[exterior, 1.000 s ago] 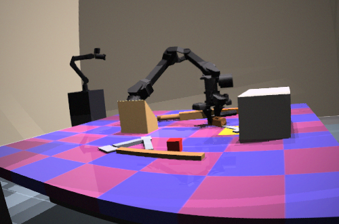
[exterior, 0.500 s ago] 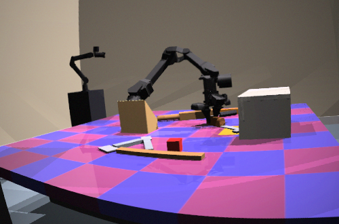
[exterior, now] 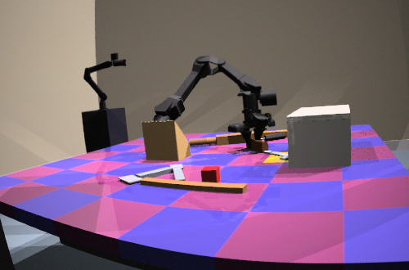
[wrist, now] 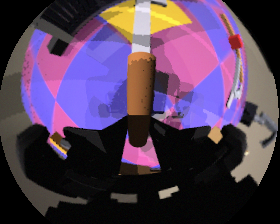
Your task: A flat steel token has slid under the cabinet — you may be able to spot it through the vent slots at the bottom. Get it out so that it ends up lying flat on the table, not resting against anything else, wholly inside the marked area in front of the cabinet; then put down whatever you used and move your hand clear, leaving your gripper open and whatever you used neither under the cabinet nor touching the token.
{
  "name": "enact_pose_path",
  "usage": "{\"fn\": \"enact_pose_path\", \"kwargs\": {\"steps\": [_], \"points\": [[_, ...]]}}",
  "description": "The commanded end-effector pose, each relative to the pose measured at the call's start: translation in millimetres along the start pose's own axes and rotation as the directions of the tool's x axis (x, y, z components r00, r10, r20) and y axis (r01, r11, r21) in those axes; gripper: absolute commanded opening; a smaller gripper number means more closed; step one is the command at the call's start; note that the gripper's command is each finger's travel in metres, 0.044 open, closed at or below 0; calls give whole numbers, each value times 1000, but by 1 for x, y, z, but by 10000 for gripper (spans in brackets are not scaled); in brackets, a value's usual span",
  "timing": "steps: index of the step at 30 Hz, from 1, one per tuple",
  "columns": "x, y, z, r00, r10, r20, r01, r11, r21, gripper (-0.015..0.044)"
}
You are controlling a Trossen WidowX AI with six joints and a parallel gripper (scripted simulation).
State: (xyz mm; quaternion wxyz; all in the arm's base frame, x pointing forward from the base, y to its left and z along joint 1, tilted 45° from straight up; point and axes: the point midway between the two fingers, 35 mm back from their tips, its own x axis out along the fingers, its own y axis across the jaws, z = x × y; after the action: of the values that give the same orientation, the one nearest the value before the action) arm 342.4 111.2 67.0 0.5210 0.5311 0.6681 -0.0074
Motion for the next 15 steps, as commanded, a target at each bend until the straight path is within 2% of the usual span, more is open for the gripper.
{"fn": "enact_pose_path", "kwargs": {"steps": [1,15], "points": [[1,0,-8,1000,-5,1,5,1000,0,0],[1,1,-28,1000,-5,1,5,1000,0,0]]}}
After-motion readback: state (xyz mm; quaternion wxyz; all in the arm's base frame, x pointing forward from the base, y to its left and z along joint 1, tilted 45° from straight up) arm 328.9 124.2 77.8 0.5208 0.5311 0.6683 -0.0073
